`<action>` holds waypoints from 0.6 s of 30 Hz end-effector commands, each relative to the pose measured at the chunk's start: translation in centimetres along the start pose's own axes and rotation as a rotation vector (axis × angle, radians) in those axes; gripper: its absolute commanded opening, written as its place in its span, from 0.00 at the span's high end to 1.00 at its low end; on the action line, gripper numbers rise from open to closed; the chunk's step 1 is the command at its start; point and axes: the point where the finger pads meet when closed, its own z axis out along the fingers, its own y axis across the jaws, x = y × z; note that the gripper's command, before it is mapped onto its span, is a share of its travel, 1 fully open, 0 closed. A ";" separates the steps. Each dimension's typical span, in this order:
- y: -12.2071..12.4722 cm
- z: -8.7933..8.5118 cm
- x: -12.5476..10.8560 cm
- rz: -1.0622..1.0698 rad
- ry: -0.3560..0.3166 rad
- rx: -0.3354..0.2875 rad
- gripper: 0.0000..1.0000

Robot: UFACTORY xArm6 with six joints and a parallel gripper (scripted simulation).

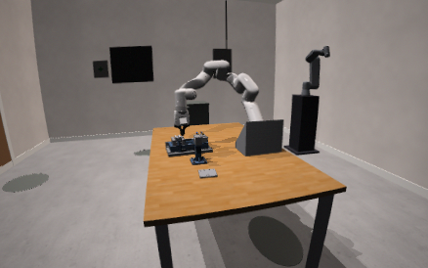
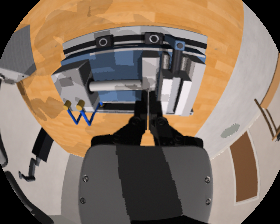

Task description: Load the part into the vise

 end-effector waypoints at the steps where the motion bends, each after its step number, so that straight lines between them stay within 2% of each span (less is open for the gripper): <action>1: 0.1 -0.1 0.0 0.001 0.000 -0.004 1.00; 18: 0.1 0.0 0.0 0.001 0.000 -0.004 1.00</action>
